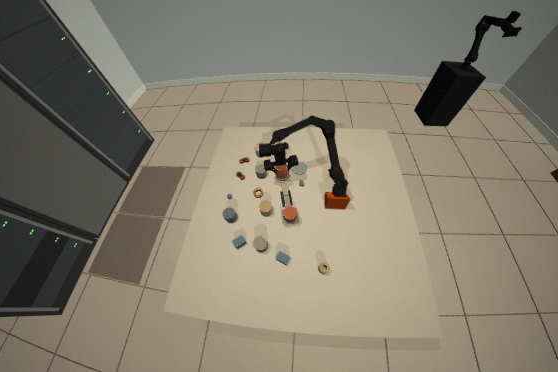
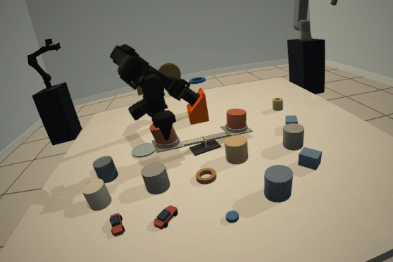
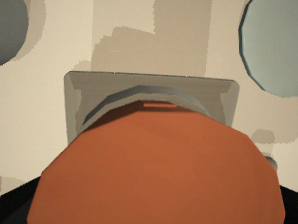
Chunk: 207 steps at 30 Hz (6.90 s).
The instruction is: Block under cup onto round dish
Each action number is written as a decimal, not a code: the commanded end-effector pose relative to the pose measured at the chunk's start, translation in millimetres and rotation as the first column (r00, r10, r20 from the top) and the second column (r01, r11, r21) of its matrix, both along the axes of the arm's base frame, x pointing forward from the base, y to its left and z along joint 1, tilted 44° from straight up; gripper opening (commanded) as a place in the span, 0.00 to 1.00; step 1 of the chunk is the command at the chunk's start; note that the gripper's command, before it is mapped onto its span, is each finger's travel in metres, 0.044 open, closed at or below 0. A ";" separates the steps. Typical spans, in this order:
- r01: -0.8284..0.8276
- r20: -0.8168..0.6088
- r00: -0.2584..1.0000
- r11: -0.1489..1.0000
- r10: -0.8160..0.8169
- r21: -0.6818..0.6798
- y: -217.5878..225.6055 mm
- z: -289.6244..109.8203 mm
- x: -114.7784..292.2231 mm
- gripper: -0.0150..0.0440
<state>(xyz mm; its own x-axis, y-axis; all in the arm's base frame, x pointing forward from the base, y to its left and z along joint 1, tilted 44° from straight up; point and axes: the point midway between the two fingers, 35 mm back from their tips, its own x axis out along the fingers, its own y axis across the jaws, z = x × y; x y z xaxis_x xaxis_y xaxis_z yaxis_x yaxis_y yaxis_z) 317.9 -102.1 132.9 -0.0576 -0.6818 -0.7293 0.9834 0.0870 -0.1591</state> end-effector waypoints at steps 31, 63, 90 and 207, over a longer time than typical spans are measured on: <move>-0.010 0.030 1.000 1.000 0.010 -0.006 31.3 36.6 5.8 0.25; -0.015 0.020 1.000 1.000 0.015 -0.015 50.2 58.0 0.1 0.25; -0.015 0.020 1.000 1.000 0.015 -0.015 50.2 58.0 0.1 0.25; 0.009 0.014 1.000 1.000 -0.009 -0.023 -91.7 84.0 -215.5 1.00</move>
